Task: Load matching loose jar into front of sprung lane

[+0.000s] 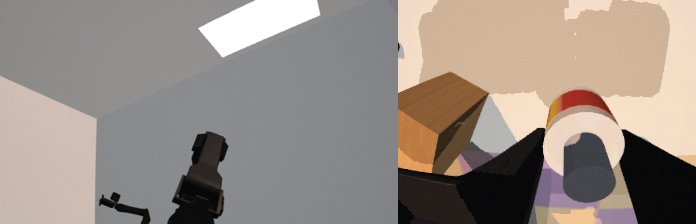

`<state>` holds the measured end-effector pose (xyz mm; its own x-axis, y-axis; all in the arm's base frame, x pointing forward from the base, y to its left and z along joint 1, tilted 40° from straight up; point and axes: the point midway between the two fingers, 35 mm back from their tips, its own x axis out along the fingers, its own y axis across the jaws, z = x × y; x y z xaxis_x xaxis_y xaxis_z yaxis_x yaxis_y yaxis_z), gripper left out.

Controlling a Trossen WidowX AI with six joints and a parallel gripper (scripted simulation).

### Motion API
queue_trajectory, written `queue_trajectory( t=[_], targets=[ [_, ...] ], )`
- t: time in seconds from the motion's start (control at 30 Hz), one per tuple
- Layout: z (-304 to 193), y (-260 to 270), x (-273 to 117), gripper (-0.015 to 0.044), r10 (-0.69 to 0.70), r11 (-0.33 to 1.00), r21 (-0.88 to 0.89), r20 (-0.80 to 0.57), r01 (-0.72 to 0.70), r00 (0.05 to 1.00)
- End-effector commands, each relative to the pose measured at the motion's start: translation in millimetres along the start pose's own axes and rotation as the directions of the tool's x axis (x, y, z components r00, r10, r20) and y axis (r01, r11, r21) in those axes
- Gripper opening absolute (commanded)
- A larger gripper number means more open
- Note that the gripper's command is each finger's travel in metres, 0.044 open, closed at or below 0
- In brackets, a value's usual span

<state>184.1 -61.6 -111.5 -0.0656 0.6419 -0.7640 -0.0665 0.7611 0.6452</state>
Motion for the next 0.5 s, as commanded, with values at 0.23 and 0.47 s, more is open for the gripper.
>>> queue_trajectory(
  t=[0.23,0.47],
  targets=[
    [2.0,2.6,-81.3,0.0,-0.017,1.0,-0.009,0.008,0.017,1.0],
    [4.4,4.8,-85.2,0.0,-0.021,1.0,-0.016,0.007,0.021,1.0]
  ],
)
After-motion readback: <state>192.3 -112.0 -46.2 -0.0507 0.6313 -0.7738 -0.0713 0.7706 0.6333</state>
